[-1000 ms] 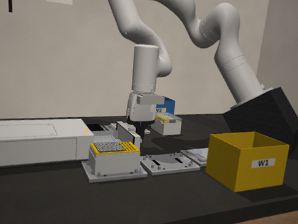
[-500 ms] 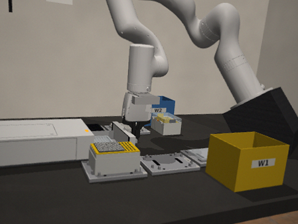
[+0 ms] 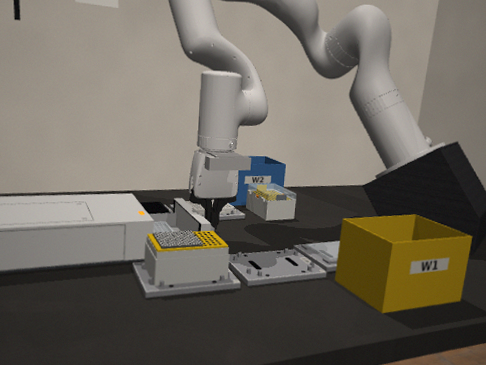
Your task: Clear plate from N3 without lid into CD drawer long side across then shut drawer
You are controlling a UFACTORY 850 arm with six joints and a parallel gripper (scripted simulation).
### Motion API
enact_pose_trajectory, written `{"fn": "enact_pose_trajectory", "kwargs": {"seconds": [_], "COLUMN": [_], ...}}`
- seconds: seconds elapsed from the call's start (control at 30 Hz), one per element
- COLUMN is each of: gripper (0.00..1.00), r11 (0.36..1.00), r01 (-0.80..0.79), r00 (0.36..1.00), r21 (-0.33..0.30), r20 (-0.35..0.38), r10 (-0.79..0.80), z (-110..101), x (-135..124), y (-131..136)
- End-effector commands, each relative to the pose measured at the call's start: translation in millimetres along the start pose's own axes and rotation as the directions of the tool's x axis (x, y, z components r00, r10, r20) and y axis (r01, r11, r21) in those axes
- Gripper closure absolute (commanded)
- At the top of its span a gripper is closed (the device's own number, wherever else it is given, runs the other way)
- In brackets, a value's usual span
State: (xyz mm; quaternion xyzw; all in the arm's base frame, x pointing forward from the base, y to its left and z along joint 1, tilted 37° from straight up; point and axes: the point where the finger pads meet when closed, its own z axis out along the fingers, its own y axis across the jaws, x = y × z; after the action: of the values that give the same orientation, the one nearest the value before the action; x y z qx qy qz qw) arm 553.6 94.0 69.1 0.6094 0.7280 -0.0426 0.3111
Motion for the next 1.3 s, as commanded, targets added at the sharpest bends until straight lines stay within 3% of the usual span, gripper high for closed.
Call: {"fn": "enact_pose_trajectory", "kwargs": {"seconds": [0.0, 1.27], "gripper": [1.0, 1.0], "r11": [1.0, 1.0], "r01": [0.0, 0.0], "r00": [1.0, 1.0], "r21": [0.0, -0.001], "r20": [0.0, 0.0], "r10": [0.0, 0.0], "z": [-0.4, -0.5], "x": [0.2, 0.2], "y": [5.5, 52.2]}}
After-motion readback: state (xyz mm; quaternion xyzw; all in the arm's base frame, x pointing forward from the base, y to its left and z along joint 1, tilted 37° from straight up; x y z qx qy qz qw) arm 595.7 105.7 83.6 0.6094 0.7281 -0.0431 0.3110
